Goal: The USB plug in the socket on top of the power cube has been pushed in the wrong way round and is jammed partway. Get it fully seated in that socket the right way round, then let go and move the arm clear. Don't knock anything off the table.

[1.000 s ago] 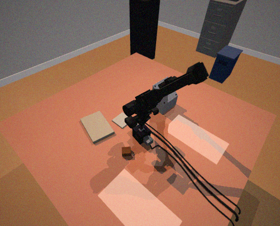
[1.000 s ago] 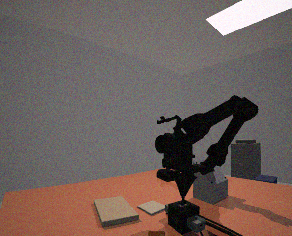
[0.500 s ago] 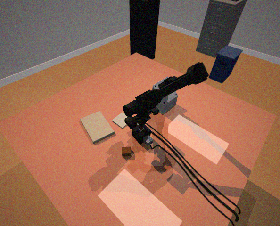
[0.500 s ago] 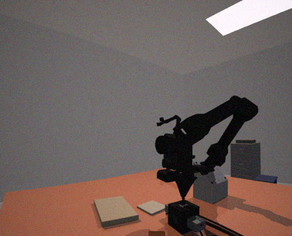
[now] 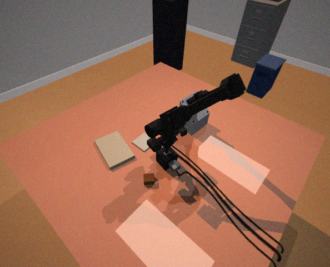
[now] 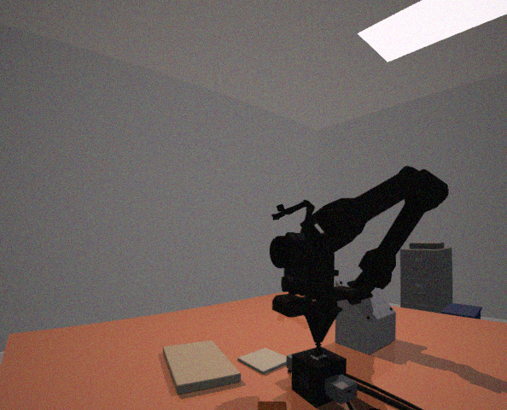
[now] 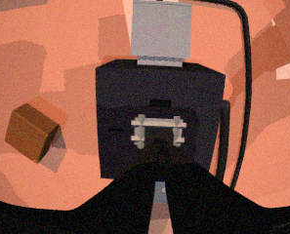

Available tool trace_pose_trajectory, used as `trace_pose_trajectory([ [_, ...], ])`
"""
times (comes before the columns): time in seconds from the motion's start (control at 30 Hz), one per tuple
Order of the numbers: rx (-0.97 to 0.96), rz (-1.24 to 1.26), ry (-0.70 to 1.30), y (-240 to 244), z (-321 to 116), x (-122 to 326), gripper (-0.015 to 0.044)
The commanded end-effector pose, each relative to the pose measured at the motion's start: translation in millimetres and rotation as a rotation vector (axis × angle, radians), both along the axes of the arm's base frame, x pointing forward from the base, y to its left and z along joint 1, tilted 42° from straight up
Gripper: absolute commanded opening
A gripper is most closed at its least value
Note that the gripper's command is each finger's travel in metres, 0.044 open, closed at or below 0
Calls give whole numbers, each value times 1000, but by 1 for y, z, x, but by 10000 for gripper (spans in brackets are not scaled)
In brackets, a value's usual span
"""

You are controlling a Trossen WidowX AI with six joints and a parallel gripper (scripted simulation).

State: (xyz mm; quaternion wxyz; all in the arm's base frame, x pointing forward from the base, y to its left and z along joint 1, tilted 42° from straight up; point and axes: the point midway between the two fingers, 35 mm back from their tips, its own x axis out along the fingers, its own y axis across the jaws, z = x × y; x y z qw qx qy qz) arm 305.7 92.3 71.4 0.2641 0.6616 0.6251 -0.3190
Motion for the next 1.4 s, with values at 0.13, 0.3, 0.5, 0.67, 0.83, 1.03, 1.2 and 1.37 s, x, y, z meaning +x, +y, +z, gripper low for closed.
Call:
trace_pose_trajectory([
  [0.13, -1, 0, 2, 1, -3, 0, 0],
  [0.3, -1, 0, 2, 2, -3, 0, 0],
  [0.5, -1, 0, 2, 2, -3, 0, 0],
  [0.67, -1, 0, 2, 2, -3, 0, 0],
  [0.83, -1, 0, 2, 2, -3, 0, 0],
  [1.03, -1, 0, 2, 2, -3, 0, 0],
  [1.2, -1, 0, 2, 2, -3, 0, 0],
  [1.37, 0, -2, -1, 0, -1, 0, 95],
])
